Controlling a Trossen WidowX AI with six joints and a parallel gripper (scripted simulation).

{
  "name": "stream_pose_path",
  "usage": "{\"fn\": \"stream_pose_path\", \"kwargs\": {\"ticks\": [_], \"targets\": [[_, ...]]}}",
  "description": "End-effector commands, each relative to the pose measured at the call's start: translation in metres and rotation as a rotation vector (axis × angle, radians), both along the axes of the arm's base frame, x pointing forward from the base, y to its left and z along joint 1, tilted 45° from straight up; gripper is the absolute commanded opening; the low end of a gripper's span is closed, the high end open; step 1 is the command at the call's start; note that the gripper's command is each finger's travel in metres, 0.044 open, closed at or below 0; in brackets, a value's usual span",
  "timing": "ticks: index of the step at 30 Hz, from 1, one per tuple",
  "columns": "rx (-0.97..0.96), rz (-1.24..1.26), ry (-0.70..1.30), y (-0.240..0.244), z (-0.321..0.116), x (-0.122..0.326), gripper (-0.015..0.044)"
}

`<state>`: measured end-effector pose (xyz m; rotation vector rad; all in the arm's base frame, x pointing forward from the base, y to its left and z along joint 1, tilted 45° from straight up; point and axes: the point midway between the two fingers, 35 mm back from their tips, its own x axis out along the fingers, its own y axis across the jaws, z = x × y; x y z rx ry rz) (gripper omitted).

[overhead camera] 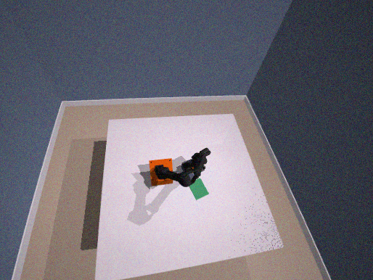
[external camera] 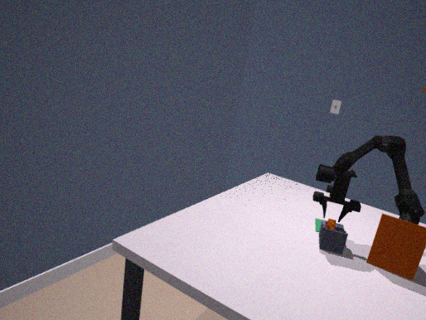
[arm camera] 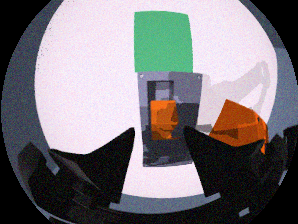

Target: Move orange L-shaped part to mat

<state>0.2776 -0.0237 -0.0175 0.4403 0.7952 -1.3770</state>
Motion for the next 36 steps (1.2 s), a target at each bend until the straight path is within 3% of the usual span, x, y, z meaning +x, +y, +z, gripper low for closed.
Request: {"fn": "stream_pose_path", "kwargs": {"ticks": [1, 18, 22, 33, 36], "targets": [[-0.005, 0.002, 0.011, -0.006, -0.005, -0.002, 0.0280], [-0.008, 0.001, 0.011, -0.023, -0.021, -0.004, 0.0280], [-0.003, -0.002, 0.002, -0.020, -0.019, -0.001, 0.0175], [-0.003, -0.002, 0.002, -0.020, -0.019, -0.001, 0.0102], [-0.003, -0.002, 0.002, -0.020, -0.019, -0.001, 0.0023]]}}
